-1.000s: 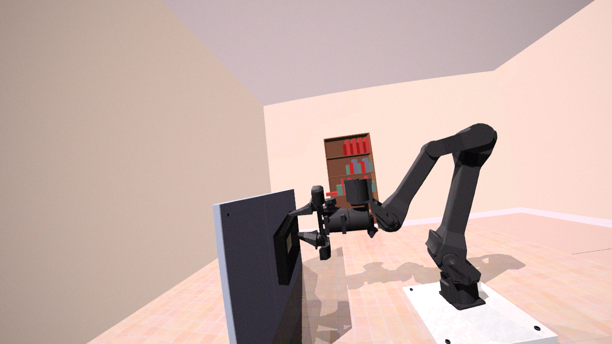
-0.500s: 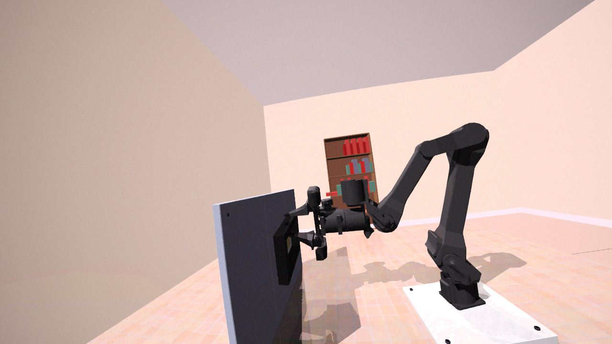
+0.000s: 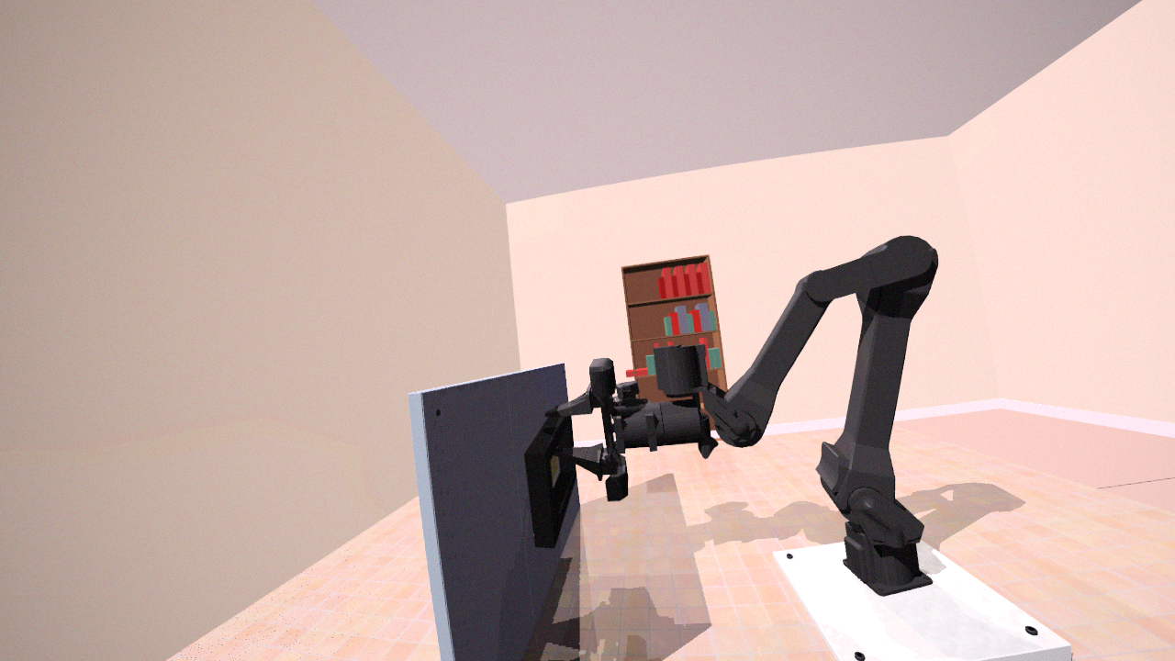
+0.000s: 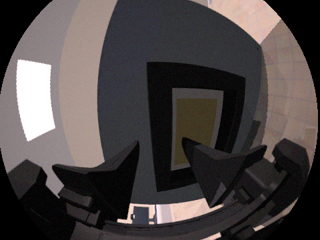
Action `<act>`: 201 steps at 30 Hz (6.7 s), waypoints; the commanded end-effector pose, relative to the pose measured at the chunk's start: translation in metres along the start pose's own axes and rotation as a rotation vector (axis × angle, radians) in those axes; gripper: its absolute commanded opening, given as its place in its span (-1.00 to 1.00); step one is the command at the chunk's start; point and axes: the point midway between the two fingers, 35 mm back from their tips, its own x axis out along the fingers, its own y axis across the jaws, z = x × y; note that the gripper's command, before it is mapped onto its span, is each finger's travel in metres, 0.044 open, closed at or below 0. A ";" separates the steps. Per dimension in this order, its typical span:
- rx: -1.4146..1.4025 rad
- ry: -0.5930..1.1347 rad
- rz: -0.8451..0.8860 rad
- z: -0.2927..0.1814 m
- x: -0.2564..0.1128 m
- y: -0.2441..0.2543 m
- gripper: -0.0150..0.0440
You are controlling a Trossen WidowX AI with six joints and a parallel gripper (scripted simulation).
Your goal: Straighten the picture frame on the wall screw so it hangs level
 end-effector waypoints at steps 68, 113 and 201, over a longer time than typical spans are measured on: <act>-0.004 -0.005 0.002 0.001 0.000 0.010 -0.49; -0.004 -0.005 0.002 0.001 0.000 0.018 -0.49; -0.004 -0.005 0.002 0.007 0.000 0.014 -0.49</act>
